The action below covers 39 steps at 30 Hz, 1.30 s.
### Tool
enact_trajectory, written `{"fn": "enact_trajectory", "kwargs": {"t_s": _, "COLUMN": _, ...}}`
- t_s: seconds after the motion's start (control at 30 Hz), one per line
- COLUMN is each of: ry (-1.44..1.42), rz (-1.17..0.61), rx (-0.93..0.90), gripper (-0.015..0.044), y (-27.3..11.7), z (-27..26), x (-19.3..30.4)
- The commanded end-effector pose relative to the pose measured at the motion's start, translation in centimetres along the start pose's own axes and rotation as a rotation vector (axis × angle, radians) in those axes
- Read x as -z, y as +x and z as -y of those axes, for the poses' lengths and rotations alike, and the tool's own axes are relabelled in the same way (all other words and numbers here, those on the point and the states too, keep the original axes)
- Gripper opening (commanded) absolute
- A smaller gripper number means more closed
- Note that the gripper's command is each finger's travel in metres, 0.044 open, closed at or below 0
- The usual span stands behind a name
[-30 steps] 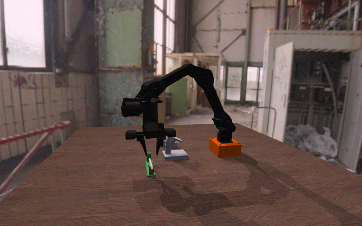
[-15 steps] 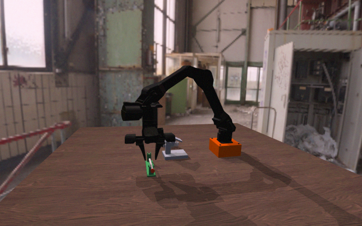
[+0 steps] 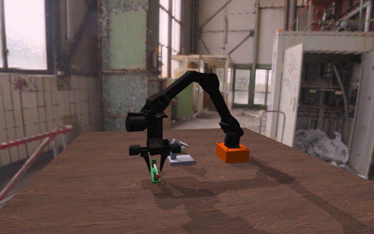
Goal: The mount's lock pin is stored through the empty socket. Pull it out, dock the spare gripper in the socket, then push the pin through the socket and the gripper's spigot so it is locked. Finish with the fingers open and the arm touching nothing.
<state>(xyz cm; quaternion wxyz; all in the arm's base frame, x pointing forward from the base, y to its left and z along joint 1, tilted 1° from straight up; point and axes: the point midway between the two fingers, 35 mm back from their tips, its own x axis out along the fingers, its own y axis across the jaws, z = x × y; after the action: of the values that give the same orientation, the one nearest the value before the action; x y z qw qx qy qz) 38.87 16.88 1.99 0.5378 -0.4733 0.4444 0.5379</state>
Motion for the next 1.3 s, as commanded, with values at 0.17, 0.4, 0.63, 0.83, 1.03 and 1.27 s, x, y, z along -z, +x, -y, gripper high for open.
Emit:
{"fn": "enact_trajectory", "kwargs": {"t_s": 0.17, "ry": 0.000, "rz": -0.005, "rx": -0.001, "gripper": 0.0180, "y": 1.4, "z": -0.1, "x": 0.3}}
{"fn": "enact_trajectory", "kwargs": {"t_s": 0.4, "ry": 0.000, "rz": -0.005, "rx": -0.001, "gripper": 0.0075, "y": 1.4, "z": -0.1, "x": 0.3}}
{"fn": "enact_trajectory", "kwargs": {"t_s": 0.63, "ry": 0.000, "rz": -0.005, "rx": -0.001, "gripper": 0.0000, "y": 1.4, "z": -0.2, "x": 0.3}}
{"fn": "enact_trajectory", "kwargs": {"t_s": 0.83, "ry": 0.000, "rz": -0.004, "rx": -0.001, "gripper": 0.0000, "y": 1.3, "z": -0.2, "x": 0.3}}
{"fn": "enact_trajectory", "kwargs": {"t_s": 1.03, "ry": 0.000, "rz": -0.003, "rx": -0.007, "gripper": 0.0000, "y": 0.2, "z": -0.3, "x": 0.1}}
{"fn": "enact_trajectory", "kwargs": {"t_s": 1.27, "ry": 0.003, "rz": -0.009, "rx": -0.025, "gripper": 0.0000, "y": -0.8, "z": -0.7, "x": 0.1}}
